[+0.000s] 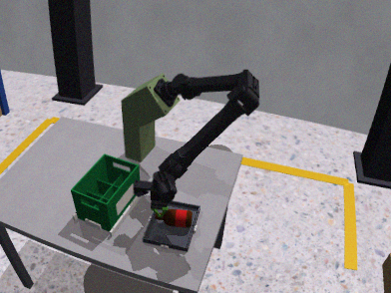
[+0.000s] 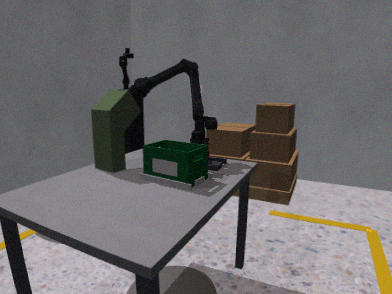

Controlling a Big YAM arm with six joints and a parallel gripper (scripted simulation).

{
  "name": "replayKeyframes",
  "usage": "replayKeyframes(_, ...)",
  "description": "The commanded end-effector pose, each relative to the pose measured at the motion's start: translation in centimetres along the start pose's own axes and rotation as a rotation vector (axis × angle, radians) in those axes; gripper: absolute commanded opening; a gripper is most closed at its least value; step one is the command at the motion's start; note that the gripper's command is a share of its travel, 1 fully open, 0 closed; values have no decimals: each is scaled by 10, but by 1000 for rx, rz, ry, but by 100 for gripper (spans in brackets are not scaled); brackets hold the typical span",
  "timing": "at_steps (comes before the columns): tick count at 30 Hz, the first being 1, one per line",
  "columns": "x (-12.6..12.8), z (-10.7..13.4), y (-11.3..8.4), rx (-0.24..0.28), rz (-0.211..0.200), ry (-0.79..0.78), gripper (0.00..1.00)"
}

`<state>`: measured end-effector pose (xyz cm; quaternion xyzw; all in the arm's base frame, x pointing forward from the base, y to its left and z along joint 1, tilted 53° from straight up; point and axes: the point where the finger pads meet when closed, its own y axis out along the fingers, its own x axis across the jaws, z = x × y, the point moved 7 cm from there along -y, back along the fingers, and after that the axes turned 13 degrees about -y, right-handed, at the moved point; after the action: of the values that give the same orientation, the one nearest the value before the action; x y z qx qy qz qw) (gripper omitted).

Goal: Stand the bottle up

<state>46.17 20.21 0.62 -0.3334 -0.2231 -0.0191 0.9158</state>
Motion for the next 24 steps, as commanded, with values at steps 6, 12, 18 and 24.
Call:
replayKeyframes(6, 5, 4, 0, 2, -9, -6, 61)
replayKeyframes(12, 5, 5, 0, 2, -6, -4, 61)
replayKeyframes(18, 4, 5, 0, 1, -5, -3, 61)
replayKeyframes(24, 4, 5, 0, 1, -5, -3, 61)
